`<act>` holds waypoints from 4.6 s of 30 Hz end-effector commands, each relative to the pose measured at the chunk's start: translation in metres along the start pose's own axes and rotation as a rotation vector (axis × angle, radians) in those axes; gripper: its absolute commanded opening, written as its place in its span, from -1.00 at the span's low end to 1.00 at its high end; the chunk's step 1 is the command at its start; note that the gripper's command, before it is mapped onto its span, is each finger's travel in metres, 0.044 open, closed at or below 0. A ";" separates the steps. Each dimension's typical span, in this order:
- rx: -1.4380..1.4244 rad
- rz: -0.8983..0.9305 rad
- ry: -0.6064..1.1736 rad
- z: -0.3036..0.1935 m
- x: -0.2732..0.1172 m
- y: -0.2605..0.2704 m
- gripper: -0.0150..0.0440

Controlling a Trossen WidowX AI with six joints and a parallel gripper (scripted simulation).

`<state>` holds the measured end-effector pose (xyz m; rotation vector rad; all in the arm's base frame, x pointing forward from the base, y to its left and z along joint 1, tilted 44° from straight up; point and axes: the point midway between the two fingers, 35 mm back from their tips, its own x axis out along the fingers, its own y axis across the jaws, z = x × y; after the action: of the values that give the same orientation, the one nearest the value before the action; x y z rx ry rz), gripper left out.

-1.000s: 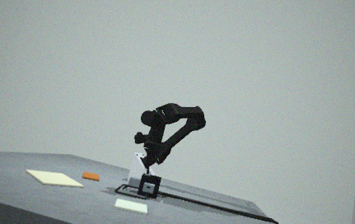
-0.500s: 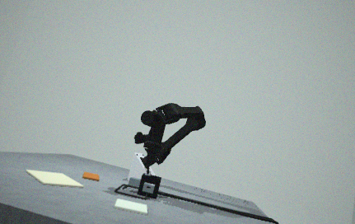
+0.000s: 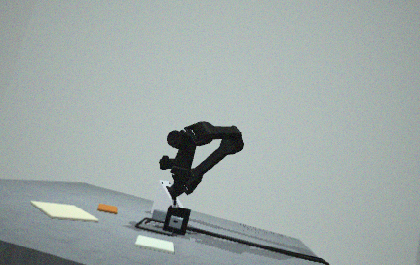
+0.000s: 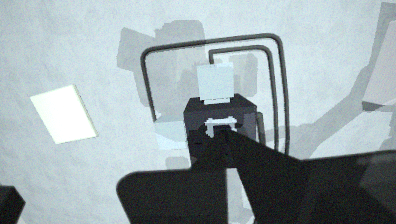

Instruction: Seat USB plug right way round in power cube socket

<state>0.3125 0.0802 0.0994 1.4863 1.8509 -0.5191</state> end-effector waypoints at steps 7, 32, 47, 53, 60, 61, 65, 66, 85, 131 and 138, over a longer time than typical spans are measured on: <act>-0.003 -0.001 -0.001 0.000 -0.006 0.000 -0.49; -0.003 -0.001 -0.002 0.000 -0.023 0.000 -0.49; -0.162 0.001 0.002 0.000 -0.025 0.000 -0.49; -0.328 0.002 0.002 0.000 -0.024 0.000 -0.49; -0.510 0.002 0.002 0.000 -0.024 0.000 -0.49; -0.536 0.002 0.002 0.000 -0.024 0.000 -0.49; -0.641 0.002 0.002 0.000 -0.024 0.000 -0.49; -0.667 0.002 0.002 0.000 -0.024 0.000 -0.49; -1.165 0.002 0.001 0.000 -0.024 0.000 -0.49; -2.369 0.003 0.000 0.000 -0.024 0.000 -0.49; -2.552 0.003 -0.001 0.000 -0.024 0.000 -0.49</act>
<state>0.3150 0.0638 0.1175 -0.3286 0.9474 1.3882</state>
